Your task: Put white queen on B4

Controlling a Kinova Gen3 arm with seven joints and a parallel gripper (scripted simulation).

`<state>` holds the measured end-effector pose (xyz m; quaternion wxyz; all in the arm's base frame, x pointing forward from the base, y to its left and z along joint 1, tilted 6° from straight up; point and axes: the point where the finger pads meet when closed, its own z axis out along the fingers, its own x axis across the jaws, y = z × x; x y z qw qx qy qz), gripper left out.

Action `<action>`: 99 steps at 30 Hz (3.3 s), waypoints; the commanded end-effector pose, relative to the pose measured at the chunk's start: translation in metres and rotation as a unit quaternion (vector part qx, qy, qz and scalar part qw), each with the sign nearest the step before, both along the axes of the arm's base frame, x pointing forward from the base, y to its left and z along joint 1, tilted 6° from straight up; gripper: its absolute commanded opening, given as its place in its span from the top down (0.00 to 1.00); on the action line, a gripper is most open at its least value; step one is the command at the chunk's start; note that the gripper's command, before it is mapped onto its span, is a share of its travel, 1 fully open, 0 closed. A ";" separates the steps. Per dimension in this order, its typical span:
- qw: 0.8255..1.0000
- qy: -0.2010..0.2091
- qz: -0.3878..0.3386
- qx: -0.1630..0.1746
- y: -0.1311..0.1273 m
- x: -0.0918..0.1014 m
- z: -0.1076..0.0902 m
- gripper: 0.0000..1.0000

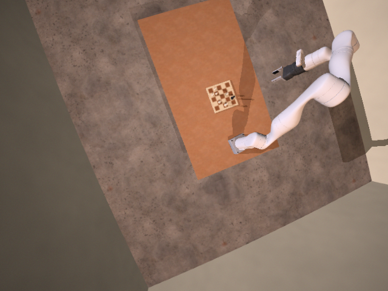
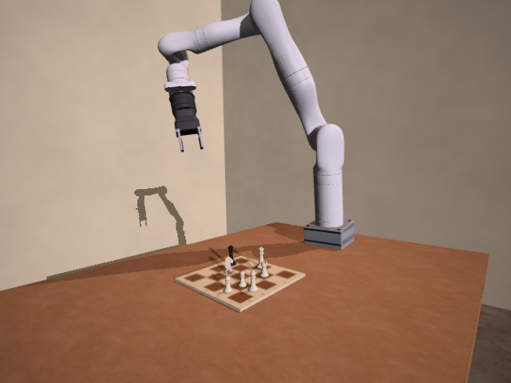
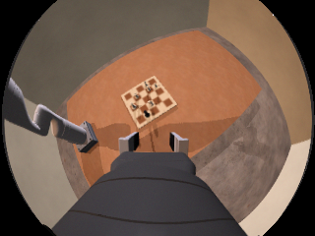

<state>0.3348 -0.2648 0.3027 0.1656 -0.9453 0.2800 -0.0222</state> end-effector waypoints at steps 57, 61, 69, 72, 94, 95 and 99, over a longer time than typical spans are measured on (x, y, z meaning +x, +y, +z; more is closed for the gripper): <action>0.927 -0.129 0.263 0.233 0.014 0.070 -0.270 0.00; 0.922 -0.141 0.269 0.242 0.017 0.070 -0.282 0.00; 0.921 -0.142 0.269 0.243 0.017 0.070 -0.283 0.00; 0.921 -0.142 0.269 0.243 0.017 0.070 -0.283 0.00; 0.921 -0.142 0.269 0.243 0.017 0.070 -0.283 0.00; 0.921 -0.142 0.269 0.243 0.017 0.070 -0.283 0.00; 0.921 -0.142 0.269 0.243 0.017 0.070 -0.283 0.00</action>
